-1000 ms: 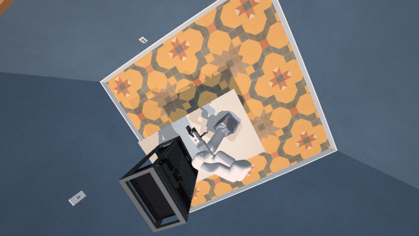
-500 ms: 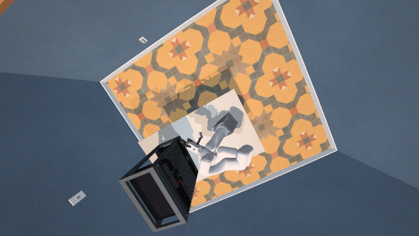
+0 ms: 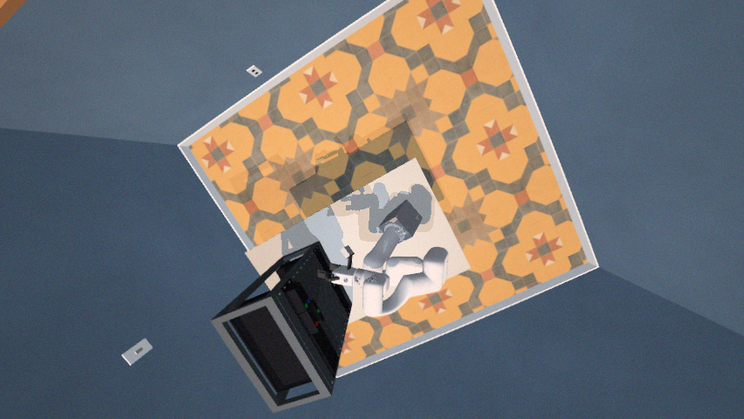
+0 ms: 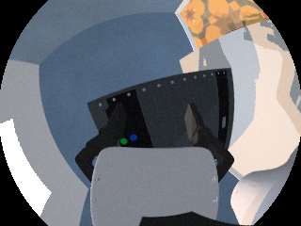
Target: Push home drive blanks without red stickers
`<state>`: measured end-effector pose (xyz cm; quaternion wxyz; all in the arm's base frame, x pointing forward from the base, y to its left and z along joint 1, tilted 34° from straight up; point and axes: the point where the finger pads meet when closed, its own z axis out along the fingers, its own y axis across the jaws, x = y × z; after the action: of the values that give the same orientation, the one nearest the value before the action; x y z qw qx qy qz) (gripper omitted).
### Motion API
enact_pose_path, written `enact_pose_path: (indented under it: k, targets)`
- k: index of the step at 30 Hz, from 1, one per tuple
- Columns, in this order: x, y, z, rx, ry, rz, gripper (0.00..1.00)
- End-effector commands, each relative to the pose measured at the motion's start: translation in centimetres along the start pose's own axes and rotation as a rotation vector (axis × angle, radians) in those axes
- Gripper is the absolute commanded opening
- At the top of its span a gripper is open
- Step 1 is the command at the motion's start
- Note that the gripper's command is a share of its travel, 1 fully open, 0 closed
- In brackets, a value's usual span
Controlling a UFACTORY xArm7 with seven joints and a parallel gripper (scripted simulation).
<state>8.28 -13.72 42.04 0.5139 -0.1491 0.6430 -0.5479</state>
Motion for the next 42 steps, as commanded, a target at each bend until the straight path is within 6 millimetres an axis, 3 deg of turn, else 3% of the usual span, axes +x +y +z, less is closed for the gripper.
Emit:
enact_pose_path:
  k: [1, 17, 30, 42]
  targets:
    - [-2.1, -0.5, -0.9, 0.084, -0.117, -0.044, 1.0]
    - [-6.9, -2.2, -4.3, 0.212, -0.354, -0.146, 1.0]
    - [-8.7, -2.8, -6.2, 0.277, -0.453, -0.19, 1.0]
    - [-9.0, -2.9, -6.6, 0.29, -0.472, -0.199, 1.0]
